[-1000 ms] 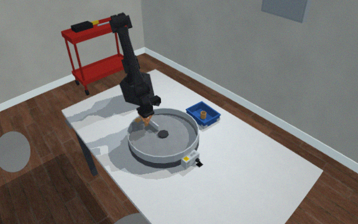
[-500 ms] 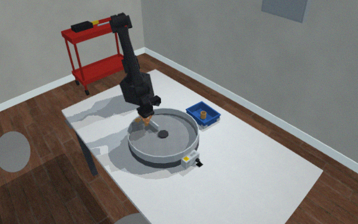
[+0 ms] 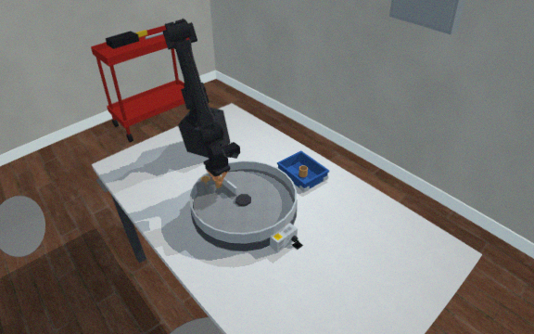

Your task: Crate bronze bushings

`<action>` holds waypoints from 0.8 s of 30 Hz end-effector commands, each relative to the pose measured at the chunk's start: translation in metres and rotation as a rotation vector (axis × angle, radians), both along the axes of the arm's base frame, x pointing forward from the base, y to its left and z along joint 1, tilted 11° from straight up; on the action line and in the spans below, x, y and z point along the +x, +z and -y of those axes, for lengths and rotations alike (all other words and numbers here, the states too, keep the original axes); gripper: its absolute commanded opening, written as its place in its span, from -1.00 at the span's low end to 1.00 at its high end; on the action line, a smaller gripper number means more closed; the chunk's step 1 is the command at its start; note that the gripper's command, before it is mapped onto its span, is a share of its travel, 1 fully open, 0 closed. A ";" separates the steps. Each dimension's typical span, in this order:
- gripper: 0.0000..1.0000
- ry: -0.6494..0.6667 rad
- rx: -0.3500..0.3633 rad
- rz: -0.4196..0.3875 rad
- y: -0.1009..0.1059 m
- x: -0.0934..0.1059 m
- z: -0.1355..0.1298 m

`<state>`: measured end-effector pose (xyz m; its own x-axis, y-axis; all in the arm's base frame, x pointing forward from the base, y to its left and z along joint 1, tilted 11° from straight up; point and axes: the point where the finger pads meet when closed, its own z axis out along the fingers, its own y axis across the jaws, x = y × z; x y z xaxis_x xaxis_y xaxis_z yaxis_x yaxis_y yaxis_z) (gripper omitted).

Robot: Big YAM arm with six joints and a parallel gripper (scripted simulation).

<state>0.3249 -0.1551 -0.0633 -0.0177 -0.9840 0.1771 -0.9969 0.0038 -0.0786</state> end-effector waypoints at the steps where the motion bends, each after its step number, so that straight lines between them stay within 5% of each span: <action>1: -0.62 0.004 -0.003 0.014 0.007 0.005 0.005; 8: -0.62 0.004 -0.003 0.014 0.007 0.005 0.005; 9: -1.00 0.004 -0.003 0.014 0.007 0.005 0.005; 24: -1.00 0.004 0.004 -0.012 0.001 -0.004 0.000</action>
